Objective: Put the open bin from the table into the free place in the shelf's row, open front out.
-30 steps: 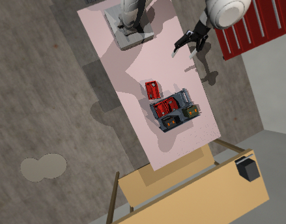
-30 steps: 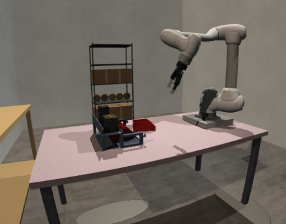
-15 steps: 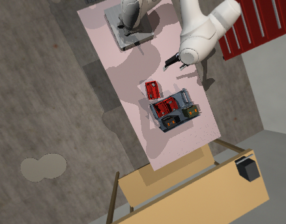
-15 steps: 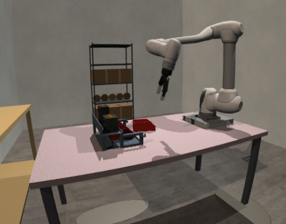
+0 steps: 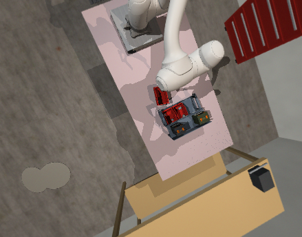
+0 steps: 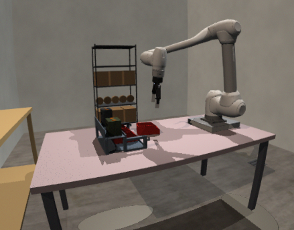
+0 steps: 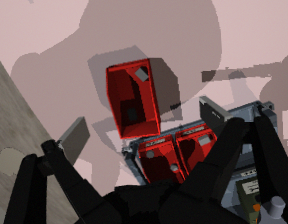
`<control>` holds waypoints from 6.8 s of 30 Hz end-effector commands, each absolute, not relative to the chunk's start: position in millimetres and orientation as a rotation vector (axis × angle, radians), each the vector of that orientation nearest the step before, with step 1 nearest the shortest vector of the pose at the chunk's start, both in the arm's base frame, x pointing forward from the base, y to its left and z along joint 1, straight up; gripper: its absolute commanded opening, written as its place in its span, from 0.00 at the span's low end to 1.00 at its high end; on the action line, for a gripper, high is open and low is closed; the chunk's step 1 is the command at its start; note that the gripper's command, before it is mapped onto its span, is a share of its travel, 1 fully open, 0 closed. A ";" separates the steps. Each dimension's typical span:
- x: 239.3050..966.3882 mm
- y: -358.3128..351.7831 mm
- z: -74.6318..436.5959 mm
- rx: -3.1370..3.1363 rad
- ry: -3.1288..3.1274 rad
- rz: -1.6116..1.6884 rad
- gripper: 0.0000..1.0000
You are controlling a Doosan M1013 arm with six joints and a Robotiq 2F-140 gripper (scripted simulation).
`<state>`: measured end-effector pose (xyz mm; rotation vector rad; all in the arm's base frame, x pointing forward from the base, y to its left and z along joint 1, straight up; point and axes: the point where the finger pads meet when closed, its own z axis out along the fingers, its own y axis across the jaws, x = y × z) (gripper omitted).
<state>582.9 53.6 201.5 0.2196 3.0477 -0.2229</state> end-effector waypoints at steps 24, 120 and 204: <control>620.8 -44.4 151.6 0.183 3.126 -0.022 1.00; 623.1 -53.0 147.7 0.181 3.128 -0.004 0.15; 623.7 -53.2 79.2 0.181 3.129 -0.004 0.15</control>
